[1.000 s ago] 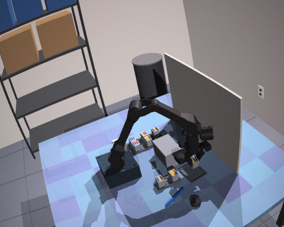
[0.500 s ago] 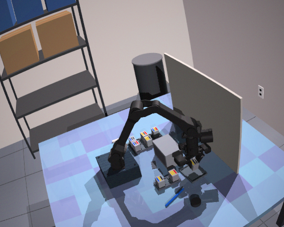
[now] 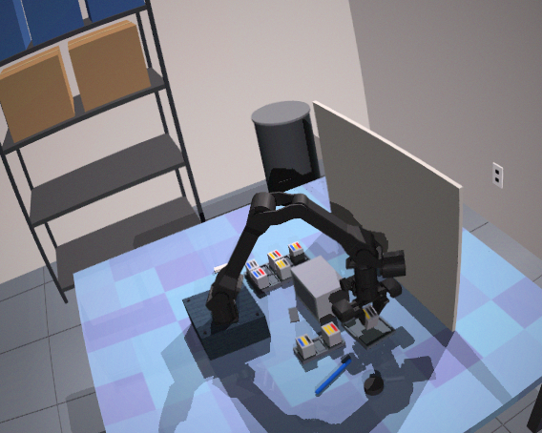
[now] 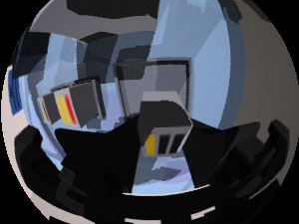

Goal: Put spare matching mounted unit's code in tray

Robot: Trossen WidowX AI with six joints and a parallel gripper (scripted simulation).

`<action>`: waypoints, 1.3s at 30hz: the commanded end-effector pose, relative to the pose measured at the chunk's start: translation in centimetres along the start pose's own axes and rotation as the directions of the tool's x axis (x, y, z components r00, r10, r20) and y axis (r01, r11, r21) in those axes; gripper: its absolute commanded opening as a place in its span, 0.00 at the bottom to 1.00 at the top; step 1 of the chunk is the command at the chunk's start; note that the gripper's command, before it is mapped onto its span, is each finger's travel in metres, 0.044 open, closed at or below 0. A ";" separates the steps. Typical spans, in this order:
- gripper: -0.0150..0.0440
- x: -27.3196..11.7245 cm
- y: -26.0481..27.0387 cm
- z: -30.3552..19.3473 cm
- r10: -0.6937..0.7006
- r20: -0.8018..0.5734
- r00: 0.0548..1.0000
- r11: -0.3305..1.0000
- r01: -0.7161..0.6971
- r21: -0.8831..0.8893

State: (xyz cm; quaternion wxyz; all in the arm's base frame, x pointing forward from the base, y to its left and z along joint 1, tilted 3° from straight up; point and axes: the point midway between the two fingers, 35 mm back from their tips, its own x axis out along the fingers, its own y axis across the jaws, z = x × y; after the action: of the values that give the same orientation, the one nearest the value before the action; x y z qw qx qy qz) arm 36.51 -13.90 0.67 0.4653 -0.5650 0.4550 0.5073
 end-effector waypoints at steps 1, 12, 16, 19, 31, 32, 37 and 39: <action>0.25 0.4 0.0 0.1 -0.004 0.003 1.000 1.000 0.004 -0.004; 0.52 0.6 0.1 0.1 0.000 0.000 1.000 1.000 0.000 0.000; 0.70 0.6 0.1 0.1 0.000 0.000 1.000 1.000 0.000 0.000; 0.83 0.6 0.1 0.1 0.000 0.000 1.000 1.000 0.000 0.000; 1.00 -9.8 0.1 0.1 -0.004 0.003 1.000 1.000 0.004 -0.004; 1.00 -10.1 0.1 0.1 -0.004 0.003 1.000 1.000 0.004 -0.004; 1.00 -10.1 0.1 0.1 -0.004 0.003 1.000 1.000 0.004 -0.004; 1.00 -10.3 -0.2 -0.2 -0.027 -0.015 1.000 1.000 0.027 -0.001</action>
State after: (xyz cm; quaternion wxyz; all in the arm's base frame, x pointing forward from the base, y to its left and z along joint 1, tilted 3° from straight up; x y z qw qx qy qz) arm 35.94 -13.64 10.93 0.4678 -0.5735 0.4512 0.4987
